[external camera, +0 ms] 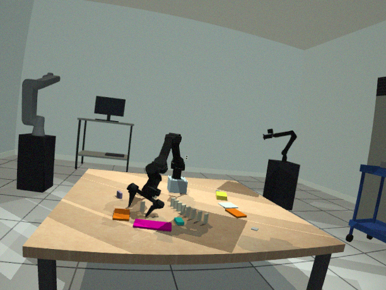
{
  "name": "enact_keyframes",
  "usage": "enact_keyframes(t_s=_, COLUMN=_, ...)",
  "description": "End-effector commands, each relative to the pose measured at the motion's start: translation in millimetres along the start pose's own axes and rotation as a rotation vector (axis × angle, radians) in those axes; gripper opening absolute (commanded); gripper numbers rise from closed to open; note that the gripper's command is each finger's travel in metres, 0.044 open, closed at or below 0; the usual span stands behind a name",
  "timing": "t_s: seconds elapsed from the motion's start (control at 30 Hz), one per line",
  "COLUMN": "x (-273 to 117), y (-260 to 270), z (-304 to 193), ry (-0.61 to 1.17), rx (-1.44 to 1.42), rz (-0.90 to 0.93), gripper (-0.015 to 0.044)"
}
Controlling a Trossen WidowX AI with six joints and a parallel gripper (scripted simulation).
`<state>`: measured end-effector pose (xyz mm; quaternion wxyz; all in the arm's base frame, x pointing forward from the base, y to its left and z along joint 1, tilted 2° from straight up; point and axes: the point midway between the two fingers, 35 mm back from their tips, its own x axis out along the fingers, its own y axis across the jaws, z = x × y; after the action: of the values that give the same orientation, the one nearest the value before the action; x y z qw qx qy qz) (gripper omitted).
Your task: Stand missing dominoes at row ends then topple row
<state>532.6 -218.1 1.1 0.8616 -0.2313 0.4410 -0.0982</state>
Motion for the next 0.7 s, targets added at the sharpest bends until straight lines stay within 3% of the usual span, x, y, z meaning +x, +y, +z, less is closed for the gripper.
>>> enact_keyframes(t_s=0.0, x=-39, y=-28, z=3, ry=0.164, rx=-0.376, rz=0.297, gripper=0.044)
enact_keyframes(t_s=0.43, x=-107, y=-29, z=-24, ry=0.261, rx=-0.613, rz=0.652, gripper=0.044)
enact_keyframes(t_s=0.67, x=-108, y=-29, z=-24, ry=0.262, rx=-0.615, rz=0.656, gripper=0.044)
